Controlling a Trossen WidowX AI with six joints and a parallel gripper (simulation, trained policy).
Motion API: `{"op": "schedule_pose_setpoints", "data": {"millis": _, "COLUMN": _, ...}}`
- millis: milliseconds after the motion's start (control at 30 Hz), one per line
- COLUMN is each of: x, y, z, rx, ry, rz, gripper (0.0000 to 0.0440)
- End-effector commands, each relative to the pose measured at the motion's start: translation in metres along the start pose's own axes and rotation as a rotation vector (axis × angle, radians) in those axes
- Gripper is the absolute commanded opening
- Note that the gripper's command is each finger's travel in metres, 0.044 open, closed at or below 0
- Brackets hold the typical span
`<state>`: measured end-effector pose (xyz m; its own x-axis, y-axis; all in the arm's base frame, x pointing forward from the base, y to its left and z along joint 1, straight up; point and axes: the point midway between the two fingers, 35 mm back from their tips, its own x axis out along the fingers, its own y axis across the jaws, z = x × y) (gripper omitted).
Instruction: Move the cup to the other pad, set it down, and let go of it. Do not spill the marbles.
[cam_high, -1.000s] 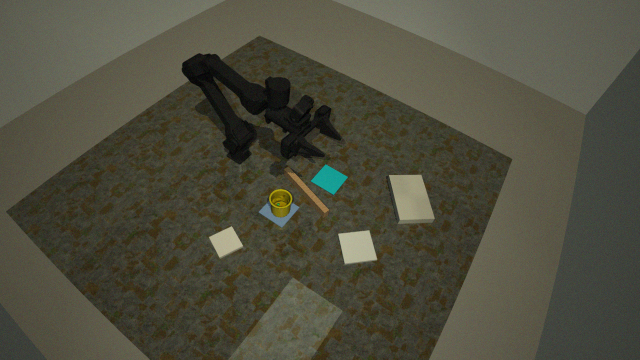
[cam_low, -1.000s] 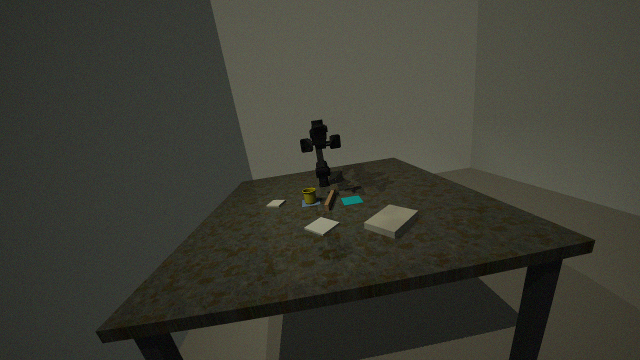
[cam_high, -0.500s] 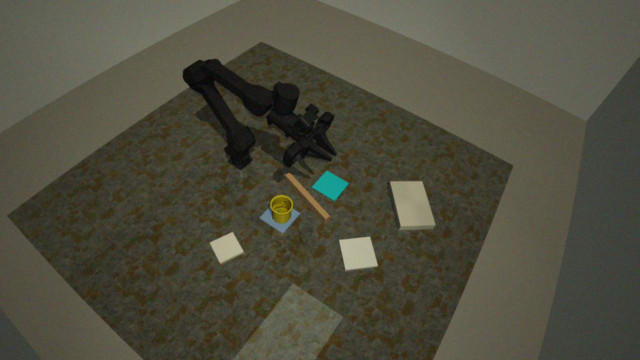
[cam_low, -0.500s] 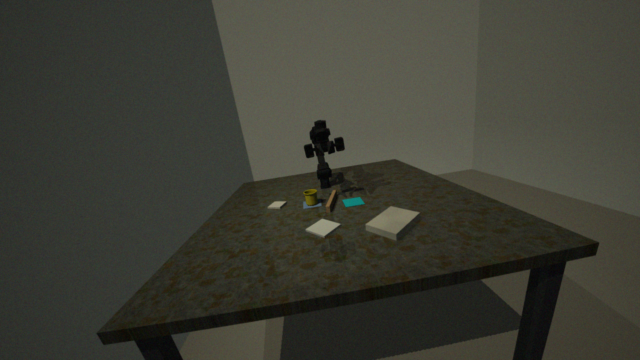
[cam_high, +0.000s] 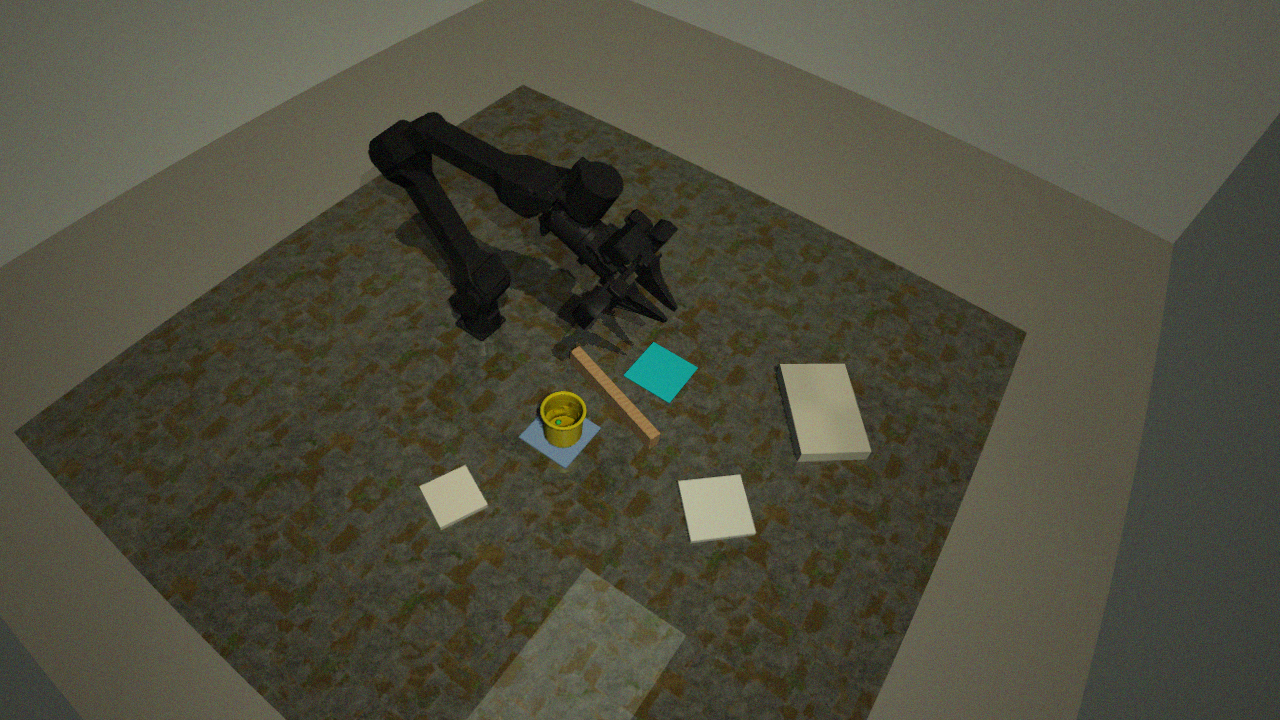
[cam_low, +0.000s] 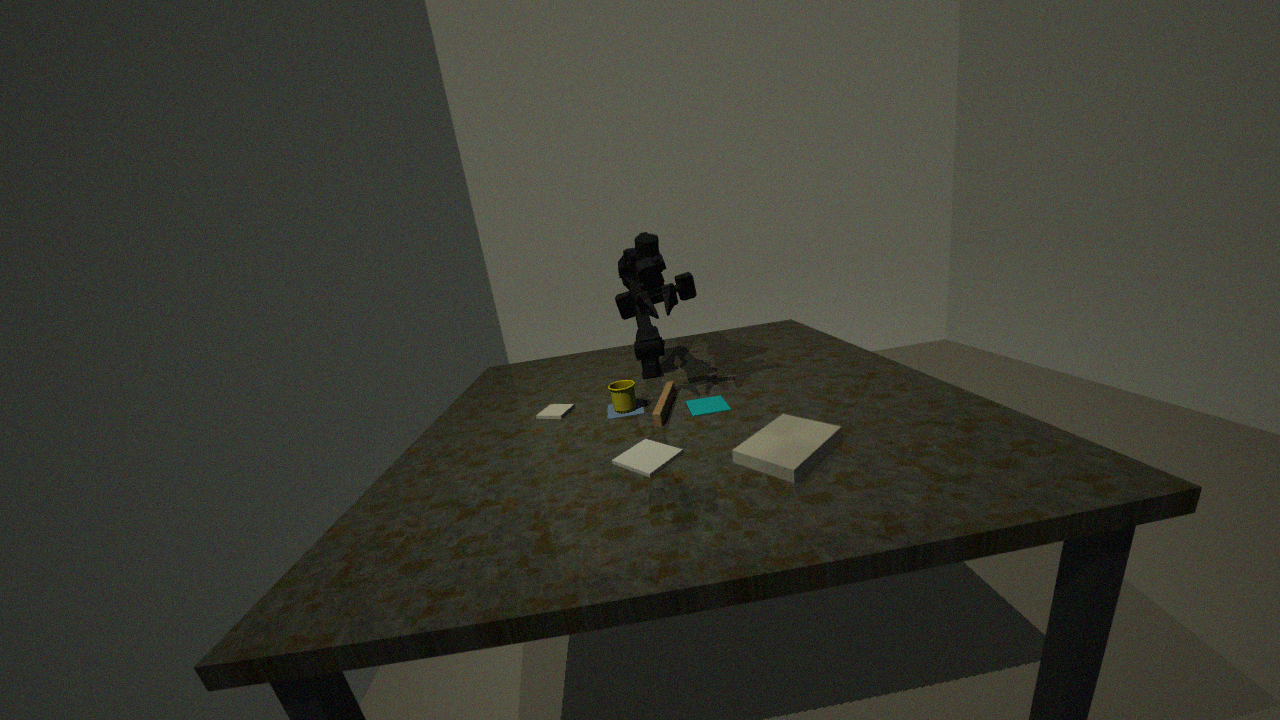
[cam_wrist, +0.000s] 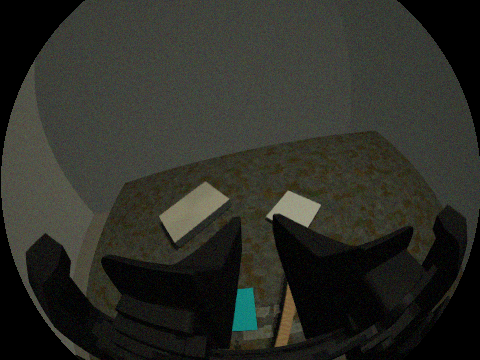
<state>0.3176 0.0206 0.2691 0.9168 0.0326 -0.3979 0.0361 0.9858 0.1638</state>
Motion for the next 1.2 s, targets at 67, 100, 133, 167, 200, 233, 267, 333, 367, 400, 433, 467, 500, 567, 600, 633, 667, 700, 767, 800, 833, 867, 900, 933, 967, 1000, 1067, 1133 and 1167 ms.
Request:
{"op": "schedule_pose_setpoints", "data": {"millis": 67, "x": -0.001, "y": 0.006, "z": -0.003, "rx": 0.031, "ry": 0.080, "rz": 0.006, "gripper": 0.0100}}
{"op": "schedule_pose_setpoints", "data": {"millis": 100, "x": -0.001, "y": 0.007, "z": -0.004, "rx": 0.036, "ry": 0.096, "rz": 0.005, "gripper": 0.0100}}
{"op": "schedule_pose_setpoints", "data": {"millis": 133, "x": -0.001, "y": 0.007, "z": -0.005, "rx": 0.040, "ry": 0.111, "rz": 0.004, "gripper": 0.0100}}
{"op": "schedule_pose_setpoints", "data": {"millis": 167, "x": -0.001, "y": 0.008, "z": -0.006, "rx": 0.045, "ry": 0.127, "rz": 0.002, "gripper": 0.0101}}
{"op": "schedule_pose_setpoints", "data": {"millis": 200, "x": -0.001, "y": 0.008, "z": -0.008, "rx": 0.048, "ry": 0.143, "rz": 0.000, "gripper": 0.0101}}
{"op": "schedule_pose_setpoints", "data": {"millis": 233, "x": -0.001, "y": 0.009, "z": -0.009, "rx": 0.052, "ry": 0.159, "rz": -0.002, "gripper": 0.0102}}
{"op": "schedule_pose_setpoints", "data": {"millis": 267, "x": -0.001, "y": 0.009, "z": -0.010, "rx": 0.055, "ry": 0.175, "rz": -0.005, "gripper": 0.0104}}
{"op": "schedule_pose_setpoints", "data": {"millis": 333, "x": -0.001, "y": 0.010, "z": -0.013, "rx": 0.061, "ry": 0.207, "rz": -0.010, "gripper": 0.0107}}
{"op": "schedule_pose_setpoints", "data": {"millis": 367, "x": -0.001, "y": 0.010, "z": -0.014, "rx": 0.064, "ry": 0.223, "rz": -0.013, "gripper": 0.0109}}
{"op": "schedule_pose_setpoints", "data": {"millis": 400, "x": -0.001, "y": 0.010, "z": -0.015, "rx": 0.066, "ry": 0.239, "rz": -0.017, "gripper": 0.0111}}
{"op": "schedule_pose_setpoints", "data": {"millis": 433, "x": -0.001, "y": 0.010, "z": -0.017, "rx": 0.068, "ry": 0.255, "rz": -0.020, "gripper": 0.0113}}
{"op": "schedule_pose_setpoints", "data": {"millis": 467, "x": -0.001, "y": 0.010, "z": -0.018, "rx": 0.070, "ry": 0.271, "rz": -0.023, "gripper": 0.0115}}
{"op": "schedule_pose_setpoints", "data": {"millis": 500, "x": -0.002, "y": 0.010, "z": -0.019, "rx": 0.071, "ry": 0.287, "rz": -0.027, "gripper": 0.0117}}
{"op": "schedule_pose_setpoints", "data": {"millis": 567, "x": -0.002, "y": 0.010, "z": -0.022, "rx": 0.073, "ry": 0.318, "rz": -0.035, "gripper": 0.0120}}
{"op": "schedule_pose_setpoints", "data": {"millis": 600, "x": -0.002, "y": 0.010, "z": -0.023, "rx": 0.074, "ry": 0.334, "rz": -0.038, "gripper": 0.0122}}
{"op": "schedule_pose_setpoints", "data": {"millis": 633, "x": -0.003, "y": 0.010, "z": -0.025, "rx": 0.074, "ry": 0.350, "rz": -0.042, "gripper": 0.0123}}
{"op": "schedule_pose_setpoints", "data": {"millis": 667, "x": -0.003, "y": 0.010, "z": -0.026, "rx": 0.074, "ry": 0.366, "rz": -0.047, "gripper": 0.0124}}
{"op": "schedule_pose_setpoints", "data": {"millis": 700, "x": -0.003, "y": 0.010, "z": -0.028, "rx": 0.074, "ry": 0.382, "rz": -0.051, "gripper": 0.0125}}
{"op": "schedule_pose_setpoints", "data": {"millis": 767, "x": -0.004, "y": 0.010, "z": -0.030, "rx": 0.073, "ry": 0.414, "rz": -0.060, "gripper": 0.0127}}
{"op": "schedule_pose_setpoints", "data": {"millis": 800, "x": -0.004, "y": 0.009, "z": -0.032, "rx": 0.073, "ry": 0.430, "rz": -0.064, "gripper": 0.0128}}
{"op": "schedule_pose_setpoints", "data": {"millis": 833, "x": -0.005, "y": 0.009, "z": -0.033, "rx": 0.072, "ry": 0.446, "rz": -0.069, "gripper": 0.0129}}
{"op": "schedule_pose_setpoints", "data": {"millis": 867, "x": -0.005, "y": 0.009, "z": -0.035, "rx": 0.071, "ry": 0.462, "rz": -0.073, "gripper": 0.0131}}
{"op": "schedule_pose_setpoints", "data": {"millis": 900, "x": -0.006, "y": 0.008, "z": -0.036, "rx": 0.070, "ry": 0.477, "rz": -0.078, "gripper": 0.0132}}
{"op": "schedule_pose_setpoints", "data": {"millis": 933, "x": -0.006, "y": 0.008, "z": -0.037, "rx": 0.068, "ry": 0.493, "rz": -0.083, "gripper": 0.0133}}
{"op": "schedule_pose_setpoints", "data": {"millis": 967, "x": -0.007, "y": 0.007, "z": -0.038, "rx": 0.067, "ry": 0.509, "rz": -0.087, "gripper": 0.0134}}
{"op": "schedule_pose_setpoints", "data": {"millis": 1000, "x": -0.007, "y": 0.007, "z": -0.040, "rx": 0.065, "ry": 0.525, "rz": -0.092, "gripper": 0.0135}}
{"op": "schedule_pose_setpoints", "data": {"millis": 1067, "x": -0.008, "y": 0.006, "z": -0.042, "rx": 0.062, "ry": 0.556, "rz": -0.102, "gripper": 0.0137}}
{"op": "schedule_pose_setpoints", "data": {"millis": 1133, "x": -0.010, "y": 0.004, "z": -0.045, "rx": 0.058, "ry": 0.587, "rz": -0.112, "gripper": 0.0138}}
{"op": "schedule_pose_setpoints", "data": {"millis": 1167, "x": -0.010, "y": 0.004, "z": -0.046, "rx": 0.055, "ry": 0.603, "rz": -0.117, "gripper": 0.0138}}
